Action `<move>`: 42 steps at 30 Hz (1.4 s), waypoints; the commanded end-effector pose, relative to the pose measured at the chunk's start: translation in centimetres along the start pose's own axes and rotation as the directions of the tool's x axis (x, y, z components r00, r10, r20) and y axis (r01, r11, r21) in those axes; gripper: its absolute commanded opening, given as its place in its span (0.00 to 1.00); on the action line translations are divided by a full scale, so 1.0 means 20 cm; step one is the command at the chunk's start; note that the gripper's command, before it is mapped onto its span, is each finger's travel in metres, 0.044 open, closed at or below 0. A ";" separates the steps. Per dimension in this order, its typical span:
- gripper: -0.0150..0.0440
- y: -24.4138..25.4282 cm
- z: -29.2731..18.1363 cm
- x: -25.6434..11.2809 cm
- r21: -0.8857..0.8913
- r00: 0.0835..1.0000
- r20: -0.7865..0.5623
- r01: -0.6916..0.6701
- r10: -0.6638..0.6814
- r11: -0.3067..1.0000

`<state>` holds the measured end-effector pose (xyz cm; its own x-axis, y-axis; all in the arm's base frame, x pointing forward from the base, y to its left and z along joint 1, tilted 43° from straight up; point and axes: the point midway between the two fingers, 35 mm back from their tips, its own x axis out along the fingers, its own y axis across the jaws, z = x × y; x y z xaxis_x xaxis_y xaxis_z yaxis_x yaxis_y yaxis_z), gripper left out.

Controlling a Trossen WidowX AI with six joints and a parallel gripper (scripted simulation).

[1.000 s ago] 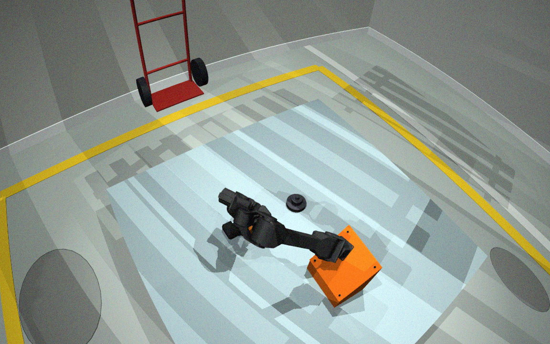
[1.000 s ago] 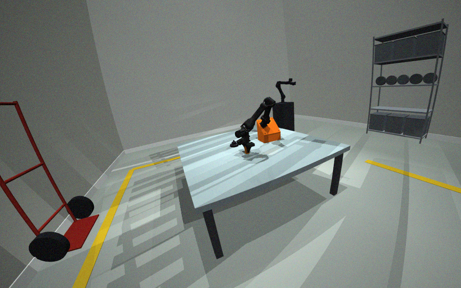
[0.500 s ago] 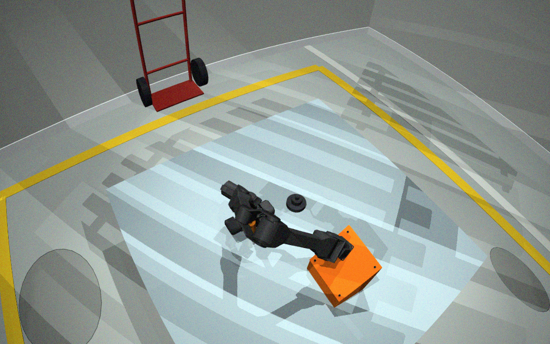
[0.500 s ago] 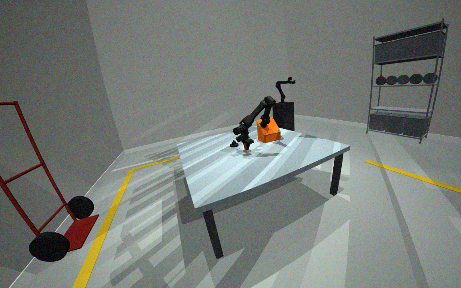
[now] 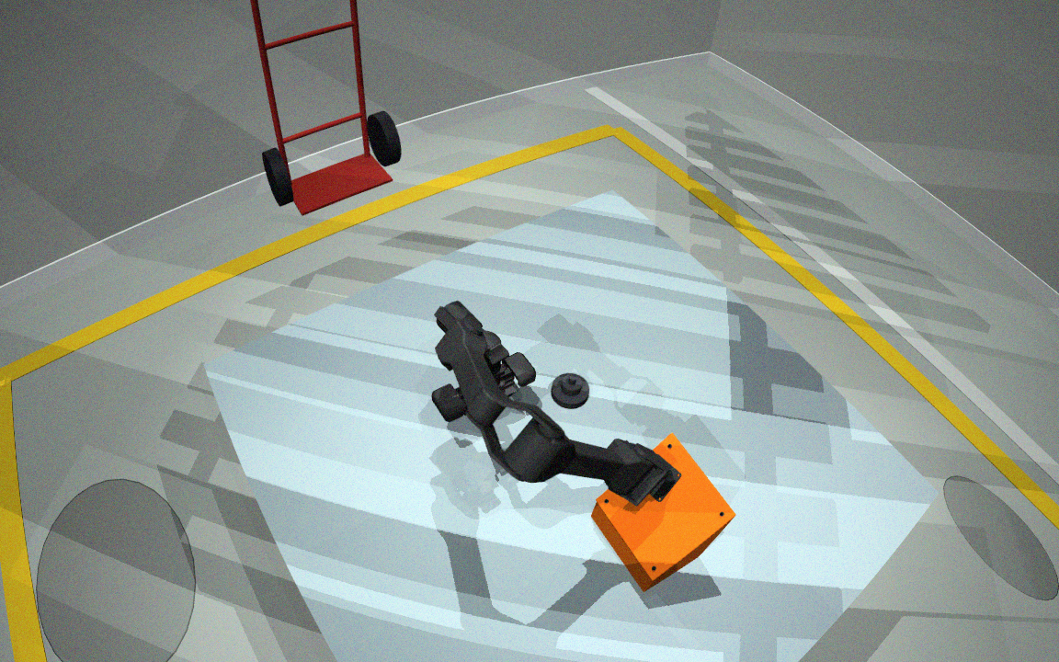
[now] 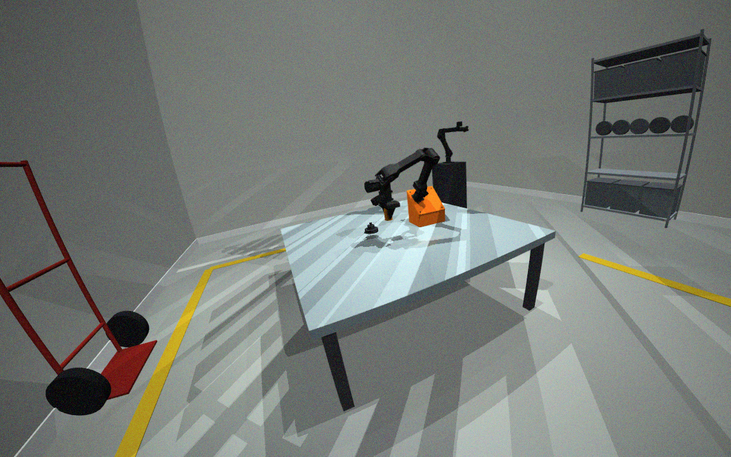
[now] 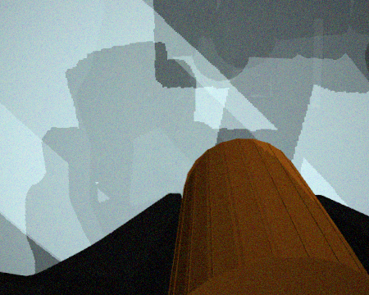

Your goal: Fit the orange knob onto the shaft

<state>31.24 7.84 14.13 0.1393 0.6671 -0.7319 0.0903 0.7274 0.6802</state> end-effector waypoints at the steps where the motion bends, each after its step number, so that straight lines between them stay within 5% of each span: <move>1: 0.25 0.02 0.00 -0.07 -0.014 1.000 0.013 -0.009 0.009 1.000; 42: 0.25 -0.55 0.16 0.05 0.008 1.000 0.015 0.024 -0.024 1.000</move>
<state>33.55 0.71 6.69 0.1484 0.6500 -0.7453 0.1045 0.7391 0.6654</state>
